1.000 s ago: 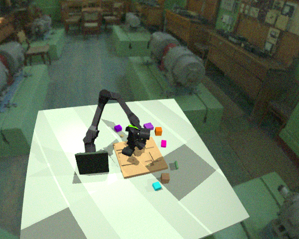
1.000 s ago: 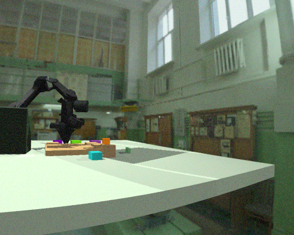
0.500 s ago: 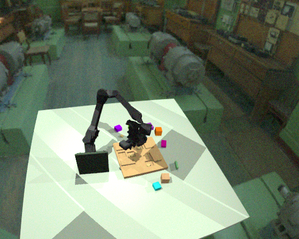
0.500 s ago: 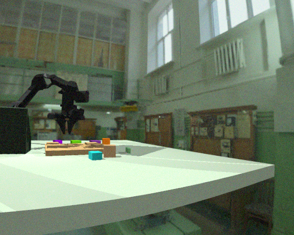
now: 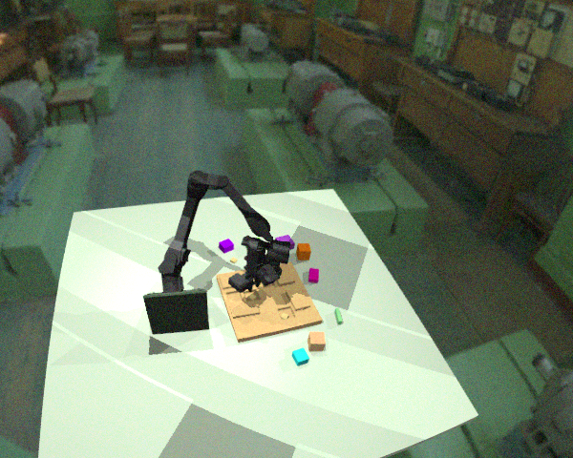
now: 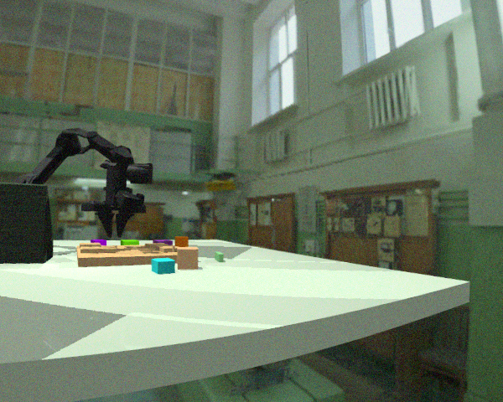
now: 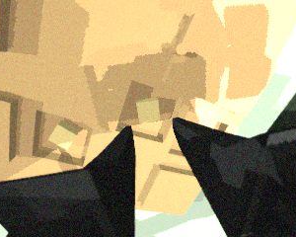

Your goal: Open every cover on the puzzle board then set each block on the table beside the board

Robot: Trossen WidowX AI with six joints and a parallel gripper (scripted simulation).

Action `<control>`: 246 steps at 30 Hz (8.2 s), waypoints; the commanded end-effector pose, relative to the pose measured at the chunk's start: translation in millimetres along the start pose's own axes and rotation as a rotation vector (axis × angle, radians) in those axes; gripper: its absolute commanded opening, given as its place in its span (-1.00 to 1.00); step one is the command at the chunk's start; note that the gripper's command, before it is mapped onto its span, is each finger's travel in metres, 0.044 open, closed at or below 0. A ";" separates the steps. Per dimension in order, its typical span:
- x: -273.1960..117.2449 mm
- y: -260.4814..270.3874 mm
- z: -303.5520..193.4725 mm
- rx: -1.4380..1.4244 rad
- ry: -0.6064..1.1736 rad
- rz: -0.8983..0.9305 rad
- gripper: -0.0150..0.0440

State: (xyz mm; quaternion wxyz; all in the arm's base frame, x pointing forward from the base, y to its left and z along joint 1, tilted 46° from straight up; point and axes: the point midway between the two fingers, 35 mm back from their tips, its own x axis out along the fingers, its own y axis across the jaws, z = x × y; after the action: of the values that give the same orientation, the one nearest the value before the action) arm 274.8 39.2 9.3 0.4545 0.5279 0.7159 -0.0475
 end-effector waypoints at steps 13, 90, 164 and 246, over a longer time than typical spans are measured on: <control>9.7 -0.8 -1.8 0.011 0.009 0.002 0.00; 33.7 -0.7 -1.7 0.006 0.004 0.000 -0.22; -55.5 33.9 -79.1 0.016 -0.015 -0.013 -0.22; 12.6 36.7 -211.0 0.009 0.004 -0.006 -0.22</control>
State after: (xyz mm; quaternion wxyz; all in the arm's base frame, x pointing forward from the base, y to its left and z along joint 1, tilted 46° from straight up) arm 177.8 176.1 143.8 0.4509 0.5277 0.7183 -0.0477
